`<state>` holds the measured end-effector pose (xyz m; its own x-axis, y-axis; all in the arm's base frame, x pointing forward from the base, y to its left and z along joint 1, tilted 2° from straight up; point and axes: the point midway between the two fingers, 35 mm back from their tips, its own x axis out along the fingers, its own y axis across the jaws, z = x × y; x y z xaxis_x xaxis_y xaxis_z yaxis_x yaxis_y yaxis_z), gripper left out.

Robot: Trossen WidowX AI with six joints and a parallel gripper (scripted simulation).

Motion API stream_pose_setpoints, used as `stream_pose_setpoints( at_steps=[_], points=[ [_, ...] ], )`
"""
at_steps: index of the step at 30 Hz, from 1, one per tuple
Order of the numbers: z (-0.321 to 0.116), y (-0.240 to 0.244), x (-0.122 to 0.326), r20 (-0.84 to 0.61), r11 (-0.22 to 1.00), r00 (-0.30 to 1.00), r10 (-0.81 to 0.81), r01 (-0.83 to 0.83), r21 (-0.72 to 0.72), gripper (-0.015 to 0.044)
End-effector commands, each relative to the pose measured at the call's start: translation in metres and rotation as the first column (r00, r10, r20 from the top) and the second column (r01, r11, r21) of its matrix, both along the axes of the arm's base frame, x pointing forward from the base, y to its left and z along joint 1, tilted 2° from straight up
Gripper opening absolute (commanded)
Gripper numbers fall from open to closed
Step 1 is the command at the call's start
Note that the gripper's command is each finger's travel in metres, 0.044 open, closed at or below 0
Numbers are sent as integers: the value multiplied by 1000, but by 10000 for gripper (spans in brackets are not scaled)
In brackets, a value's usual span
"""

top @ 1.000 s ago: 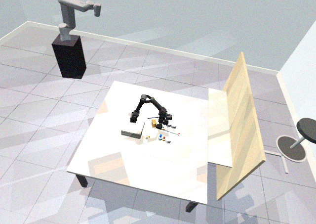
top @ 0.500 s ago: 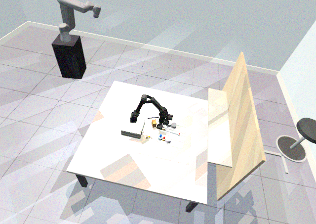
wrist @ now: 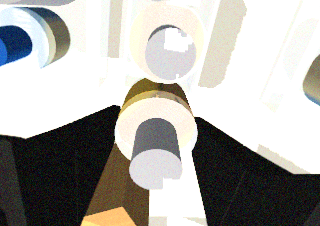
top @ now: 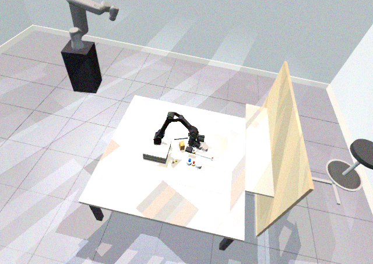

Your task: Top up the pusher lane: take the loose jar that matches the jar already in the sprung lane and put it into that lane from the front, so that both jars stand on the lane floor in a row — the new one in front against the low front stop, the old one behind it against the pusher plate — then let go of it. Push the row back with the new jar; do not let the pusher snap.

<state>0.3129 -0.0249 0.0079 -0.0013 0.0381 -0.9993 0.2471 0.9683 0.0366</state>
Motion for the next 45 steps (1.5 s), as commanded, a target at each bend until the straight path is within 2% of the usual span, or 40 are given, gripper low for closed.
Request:
stream_pose_setpoints(
  at_steps=[1, 45],
  points=[
    [3, -2, 10, 29, 1000, 1000, 4, -3, -3, 0],
    [7, -7, 27, 31, 1000, 1000, 4, -3, -3, 0]
  ],
)
